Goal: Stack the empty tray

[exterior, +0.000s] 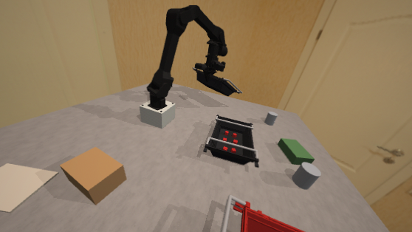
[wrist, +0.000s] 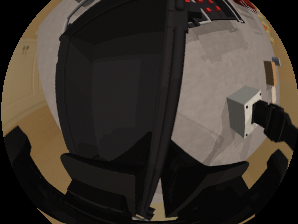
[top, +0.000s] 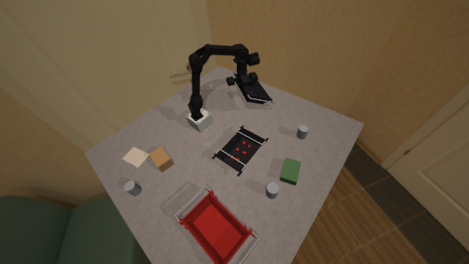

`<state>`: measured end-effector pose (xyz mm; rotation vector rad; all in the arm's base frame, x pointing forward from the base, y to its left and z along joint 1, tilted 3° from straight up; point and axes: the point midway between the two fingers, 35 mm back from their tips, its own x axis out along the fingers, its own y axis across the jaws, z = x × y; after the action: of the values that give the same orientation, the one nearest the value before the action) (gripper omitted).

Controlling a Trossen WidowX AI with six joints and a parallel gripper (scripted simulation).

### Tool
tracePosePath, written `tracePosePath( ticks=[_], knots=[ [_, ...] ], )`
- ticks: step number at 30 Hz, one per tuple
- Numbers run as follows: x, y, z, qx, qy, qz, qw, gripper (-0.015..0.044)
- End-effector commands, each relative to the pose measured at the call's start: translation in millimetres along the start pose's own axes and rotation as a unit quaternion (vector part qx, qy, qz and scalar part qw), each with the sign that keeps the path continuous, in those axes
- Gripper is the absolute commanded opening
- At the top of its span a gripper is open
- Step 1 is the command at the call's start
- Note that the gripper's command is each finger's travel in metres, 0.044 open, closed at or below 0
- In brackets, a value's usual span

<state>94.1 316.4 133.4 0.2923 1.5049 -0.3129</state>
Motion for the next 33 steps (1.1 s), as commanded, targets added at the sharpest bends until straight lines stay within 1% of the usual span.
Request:
tracePosePath(
  ticks=[1,17,33],
  knots=[
    [-8.7,3.4,14.3,0.018,0.003,0.016,1.0,0.0],
    [-8.5,-0.2,77.2,0.101,0.003,0.016,0.995,0.0],
    [-8.3,-15.6,138.1,0.182,0.002,0.016,0.983,0.0]
  ],
)
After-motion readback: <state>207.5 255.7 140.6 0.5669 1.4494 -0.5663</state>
